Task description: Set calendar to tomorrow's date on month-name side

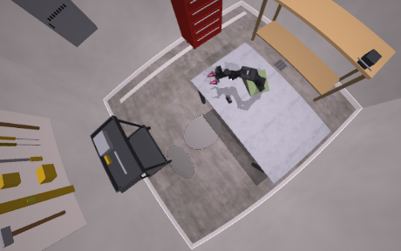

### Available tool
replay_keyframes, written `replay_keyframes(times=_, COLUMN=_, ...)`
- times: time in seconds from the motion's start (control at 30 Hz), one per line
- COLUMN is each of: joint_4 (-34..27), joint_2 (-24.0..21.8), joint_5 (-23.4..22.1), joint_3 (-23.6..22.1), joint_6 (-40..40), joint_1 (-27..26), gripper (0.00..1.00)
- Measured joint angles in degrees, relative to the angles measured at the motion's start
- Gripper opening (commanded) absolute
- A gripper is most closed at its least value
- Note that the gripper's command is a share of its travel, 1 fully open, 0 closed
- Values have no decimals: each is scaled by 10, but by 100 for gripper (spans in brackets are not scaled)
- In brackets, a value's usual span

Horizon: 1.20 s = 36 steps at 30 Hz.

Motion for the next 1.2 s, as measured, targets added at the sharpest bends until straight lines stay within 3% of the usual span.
replay_keyframes(times=0.83, joint_4=-7, joint_2=-7, joint_5=0, joint_3=8, joint_6=-5, joint_1=1, gripper=100)
replay_keyframes(times=0.97, joint_4=-44, joint_2=-15, joint_5=1, joint_3=21, joint_6=-20, joint_1=8, gripper=100)
replay_keyframes(times=1.2, joint_4=-159, joint_2=-37, joint_5=4, joint_3=55, joint_6=-68, joint_1=23, gripper=100)
